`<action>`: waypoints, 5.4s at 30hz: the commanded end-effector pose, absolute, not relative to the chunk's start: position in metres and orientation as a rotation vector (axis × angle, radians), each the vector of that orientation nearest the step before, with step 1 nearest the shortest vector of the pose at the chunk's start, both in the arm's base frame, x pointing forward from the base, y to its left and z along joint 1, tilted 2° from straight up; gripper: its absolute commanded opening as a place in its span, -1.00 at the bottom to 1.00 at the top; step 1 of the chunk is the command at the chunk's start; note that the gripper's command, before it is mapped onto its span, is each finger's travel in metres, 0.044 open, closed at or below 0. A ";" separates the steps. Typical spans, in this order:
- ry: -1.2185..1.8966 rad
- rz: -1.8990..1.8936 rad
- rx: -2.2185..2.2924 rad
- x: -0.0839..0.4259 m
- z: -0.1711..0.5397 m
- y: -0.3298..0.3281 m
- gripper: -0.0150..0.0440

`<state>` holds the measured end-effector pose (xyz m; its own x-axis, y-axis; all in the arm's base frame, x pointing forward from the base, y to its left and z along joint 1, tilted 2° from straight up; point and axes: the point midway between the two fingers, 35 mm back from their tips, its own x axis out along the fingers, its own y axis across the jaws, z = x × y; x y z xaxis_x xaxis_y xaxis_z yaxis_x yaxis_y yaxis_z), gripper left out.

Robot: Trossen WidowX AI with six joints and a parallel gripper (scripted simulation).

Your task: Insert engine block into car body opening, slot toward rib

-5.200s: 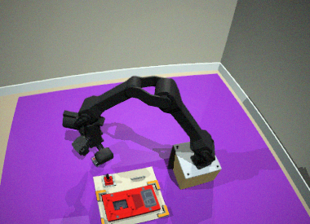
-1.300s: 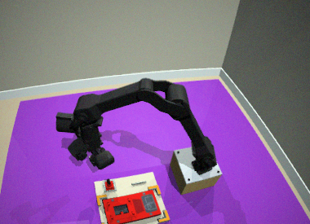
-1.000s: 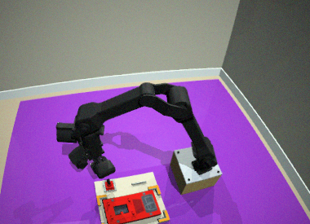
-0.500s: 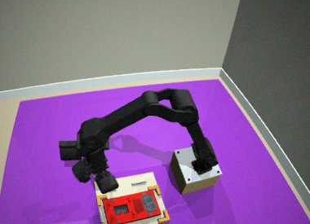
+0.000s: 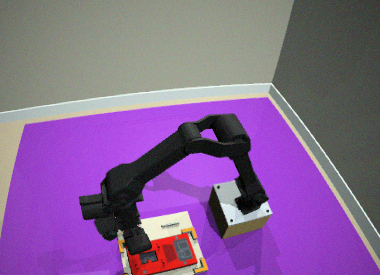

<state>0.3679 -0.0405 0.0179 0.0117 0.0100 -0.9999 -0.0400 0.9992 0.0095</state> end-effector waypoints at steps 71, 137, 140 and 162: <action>1.556 -0.079 0.112 0.345 -0.006 0.028 0.05; 1.556 -0.067 0.101 0.346 -0.019 0.028 0.05; 1.556 -0.067 0.100 0.346 -0.020 0.028 0.05; 1.557 -0.064 0.097 0.346 -0.024 0.028 0.05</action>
<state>0.3456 0.0276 -0.0230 0.0131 0.0157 -0.9998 0.1053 0.9943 0.0170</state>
